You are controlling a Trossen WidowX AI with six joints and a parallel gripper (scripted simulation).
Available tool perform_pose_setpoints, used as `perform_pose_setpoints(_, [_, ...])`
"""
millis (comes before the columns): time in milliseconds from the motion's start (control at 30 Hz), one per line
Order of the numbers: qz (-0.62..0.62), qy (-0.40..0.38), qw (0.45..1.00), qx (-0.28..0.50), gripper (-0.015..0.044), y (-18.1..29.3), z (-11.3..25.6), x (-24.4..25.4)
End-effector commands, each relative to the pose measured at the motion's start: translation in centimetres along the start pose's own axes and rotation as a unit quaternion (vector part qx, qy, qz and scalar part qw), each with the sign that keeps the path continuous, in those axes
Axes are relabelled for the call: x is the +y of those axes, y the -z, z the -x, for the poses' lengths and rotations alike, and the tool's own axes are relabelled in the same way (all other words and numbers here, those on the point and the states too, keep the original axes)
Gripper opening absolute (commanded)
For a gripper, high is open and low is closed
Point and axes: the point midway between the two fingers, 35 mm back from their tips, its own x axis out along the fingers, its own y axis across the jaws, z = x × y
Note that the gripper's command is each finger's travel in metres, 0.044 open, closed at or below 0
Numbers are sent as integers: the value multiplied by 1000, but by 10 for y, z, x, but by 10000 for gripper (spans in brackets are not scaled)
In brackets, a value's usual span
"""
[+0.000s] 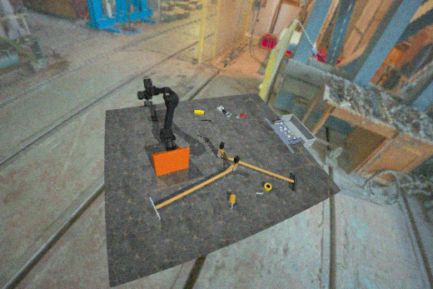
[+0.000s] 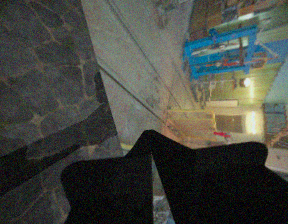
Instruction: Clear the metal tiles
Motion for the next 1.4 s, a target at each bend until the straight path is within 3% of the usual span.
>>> perform_pose_setpoints(0, [-5,-9,1000,12,0,7,-9,4])
perform_pose_setpoints(1367, [-66,-69,984,152,0,111,-64,35])
